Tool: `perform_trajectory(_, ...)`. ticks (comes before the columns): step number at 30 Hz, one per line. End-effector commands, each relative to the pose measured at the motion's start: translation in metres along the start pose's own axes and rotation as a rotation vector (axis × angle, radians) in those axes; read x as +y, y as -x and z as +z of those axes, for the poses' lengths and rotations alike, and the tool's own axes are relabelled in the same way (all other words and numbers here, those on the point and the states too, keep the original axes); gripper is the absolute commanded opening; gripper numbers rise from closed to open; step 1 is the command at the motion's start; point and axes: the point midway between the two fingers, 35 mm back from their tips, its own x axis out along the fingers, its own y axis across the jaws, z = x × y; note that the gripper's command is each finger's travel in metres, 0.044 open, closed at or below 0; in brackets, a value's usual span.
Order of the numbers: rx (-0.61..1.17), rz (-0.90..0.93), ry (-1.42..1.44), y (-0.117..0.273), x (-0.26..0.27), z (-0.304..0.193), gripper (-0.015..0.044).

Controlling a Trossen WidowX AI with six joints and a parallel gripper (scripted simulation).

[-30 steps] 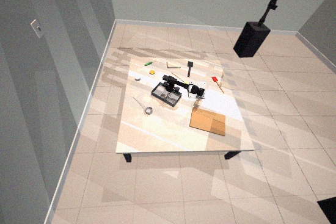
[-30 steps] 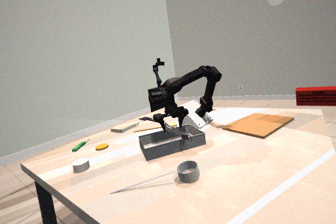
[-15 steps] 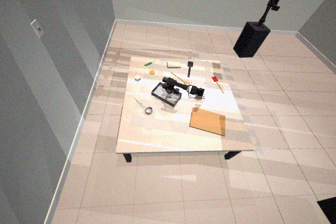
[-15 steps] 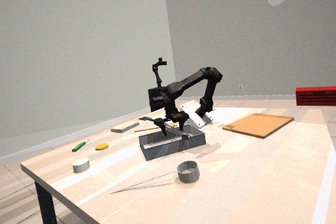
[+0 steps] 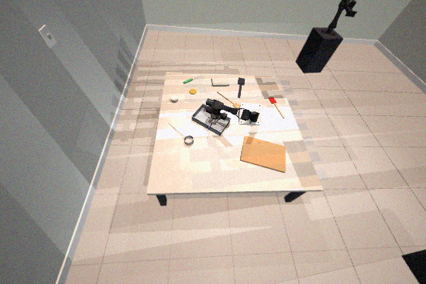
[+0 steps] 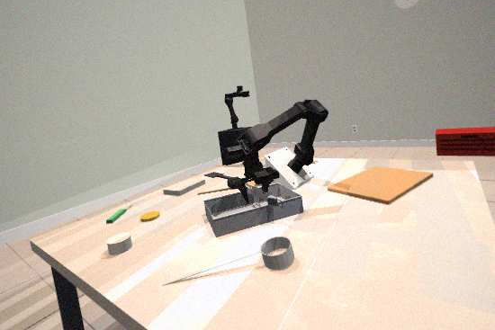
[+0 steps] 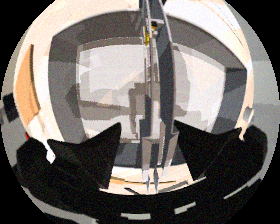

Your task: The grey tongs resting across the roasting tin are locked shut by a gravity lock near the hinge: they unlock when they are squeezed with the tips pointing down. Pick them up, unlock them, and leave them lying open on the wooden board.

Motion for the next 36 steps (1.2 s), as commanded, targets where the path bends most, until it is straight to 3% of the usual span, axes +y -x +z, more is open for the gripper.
perform_trajectory(1,0.0,0.001,0.001,0.0,0.0,0.0,0.023)
perform_trajectory(5,0.0,0.001,0.001,0.0,0.0,0.0,0.0125)
perform_trajectory(19,0.0,0.001,0.001,0.0,0.0,0.0,0.0032)
perform_trajectory(26,0.001,0.0,0.0,0.007,-0.001,0.0,-0.015)
perform_trajectory(33,0.001,0.001,-0.004,0.086,-0.002,-0.001,-0.015)
perform_trajectory(36,0.0,0.003,-0.005,0.097,0.0,-0.001,-0.015)
